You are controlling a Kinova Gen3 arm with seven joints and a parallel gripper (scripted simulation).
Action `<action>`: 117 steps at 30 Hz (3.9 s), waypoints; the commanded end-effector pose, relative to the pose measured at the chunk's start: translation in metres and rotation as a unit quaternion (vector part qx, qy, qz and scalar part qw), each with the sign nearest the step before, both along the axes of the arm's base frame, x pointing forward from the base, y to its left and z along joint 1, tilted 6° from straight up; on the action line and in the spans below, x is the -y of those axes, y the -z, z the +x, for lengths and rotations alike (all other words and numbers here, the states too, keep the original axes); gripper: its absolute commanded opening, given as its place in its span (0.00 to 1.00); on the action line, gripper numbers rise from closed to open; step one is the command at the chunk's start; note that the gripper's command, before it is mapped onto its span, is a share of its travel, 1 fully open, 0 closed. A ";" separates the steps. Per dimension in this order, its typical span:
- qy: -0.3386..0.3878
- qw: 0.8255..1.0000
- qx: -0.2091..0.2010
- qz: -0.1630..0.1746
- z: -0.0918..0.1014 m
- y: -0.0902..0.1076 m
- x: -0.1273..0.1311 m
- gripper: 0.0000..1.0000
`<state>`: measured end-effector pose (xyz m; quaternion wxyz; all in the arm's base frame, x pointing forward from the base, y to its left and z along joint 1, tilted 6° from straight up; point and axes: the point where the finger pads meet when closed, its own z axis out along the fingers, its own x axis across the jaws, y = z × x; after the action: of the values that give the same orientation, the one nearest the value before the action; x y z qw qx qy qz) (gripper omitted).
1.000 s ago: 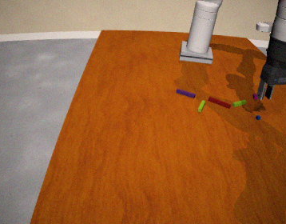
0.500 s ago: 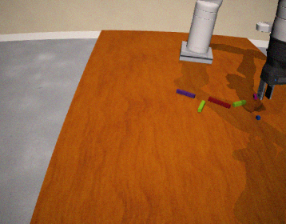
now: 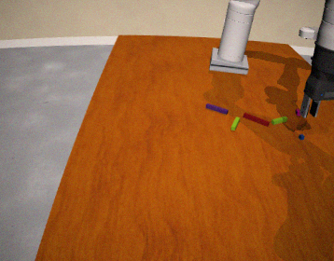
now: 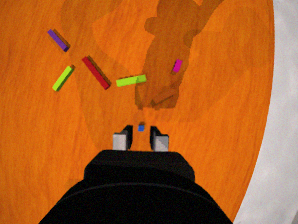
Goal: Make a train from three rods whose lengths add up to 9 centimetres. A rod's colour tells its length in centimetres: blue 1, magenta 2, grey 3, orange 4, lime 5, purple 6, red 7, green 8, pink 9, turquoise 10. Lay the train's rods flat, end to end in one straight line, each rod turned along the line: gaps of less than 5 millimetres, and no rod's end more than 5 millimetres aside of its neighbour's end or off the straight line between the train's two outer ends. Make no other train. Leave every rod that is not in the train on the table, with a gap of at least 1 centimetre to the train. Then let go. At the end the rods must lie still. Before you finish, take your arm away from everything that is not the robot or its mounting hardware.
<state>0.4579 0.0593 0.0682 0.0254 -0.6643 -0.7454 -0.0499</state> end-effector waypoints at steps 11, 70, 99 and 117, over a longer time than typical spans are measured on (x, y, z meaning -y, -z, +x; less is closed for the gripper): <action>0.001 1.000 0.000 0.000 0.001 0.011 -0.001 0.54; 0.001 1.000 0.000 0.000 0.003 0.047 -0.005 0.54; 0.001 1.000 0.000 0.000 0.003 0.047 -0.005 0.54; 0.001 1.000 0.000 0.000 0.003 0.047 -0.005 0.54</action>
<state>0.4607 0.0640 0.0202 0.0258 -0.6647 -0.7451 -0.0487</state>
